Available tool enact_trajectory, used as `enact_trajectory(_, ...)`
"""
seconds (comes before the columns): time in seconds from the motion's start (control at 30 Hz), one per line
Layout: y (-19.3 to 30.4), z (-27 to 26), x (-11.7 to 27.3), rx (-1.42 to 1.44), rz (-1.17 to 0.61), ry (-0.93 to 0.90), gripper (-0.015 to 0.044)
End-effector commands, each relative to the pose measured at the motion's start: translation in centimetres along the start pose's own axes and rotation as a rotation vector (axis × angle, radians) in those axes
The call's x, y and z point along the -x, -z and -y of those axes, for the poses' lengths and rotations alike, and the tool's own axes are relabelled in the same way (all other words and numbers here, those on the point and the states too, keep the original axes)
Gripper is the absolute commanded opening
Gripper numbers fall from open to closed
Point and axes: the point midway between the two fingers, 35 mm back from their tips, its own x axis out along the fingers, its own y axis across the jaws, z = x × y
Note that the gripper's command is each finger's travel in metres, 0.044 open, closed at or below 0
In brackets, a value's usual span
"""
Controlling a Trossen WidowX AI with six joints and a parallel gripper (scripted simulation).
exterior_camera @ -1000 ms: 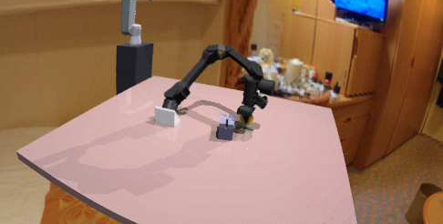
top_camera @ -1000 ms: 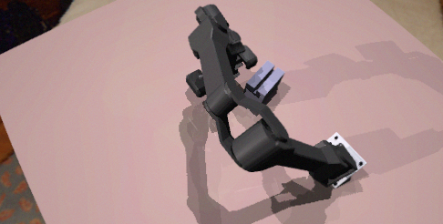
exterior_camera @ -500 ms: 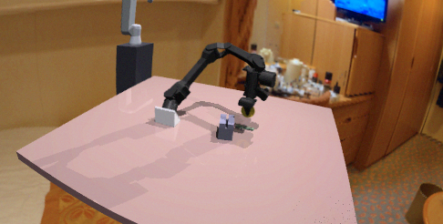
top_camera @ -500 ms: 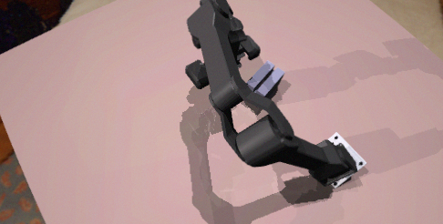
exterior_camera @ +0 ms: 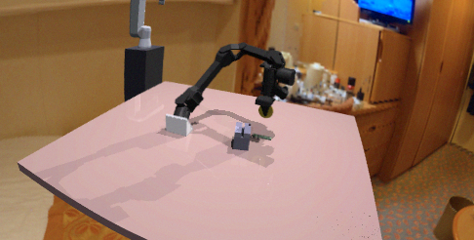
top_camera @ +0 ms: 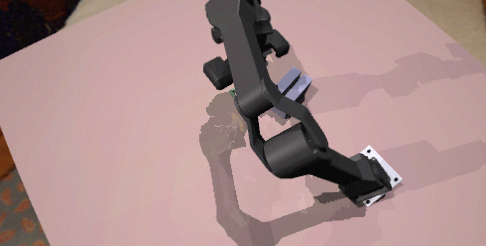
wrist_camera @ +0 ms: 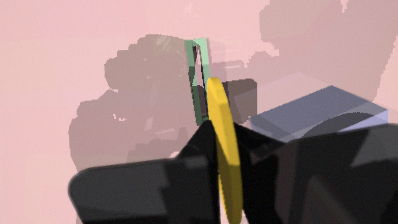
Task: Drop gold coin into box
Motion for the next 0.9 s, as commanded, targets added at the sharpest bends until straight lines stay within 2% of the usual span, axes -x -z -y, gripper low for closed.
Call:
enact_trajectory(0.0, 0.0, 0.02, 0.25, -0.074, -0.005, 0.004, 0.0)
enact_trajectory(0.87, -0.45, -0.42, 0.32, -0.956, -0.003, 0.006, 0.0)
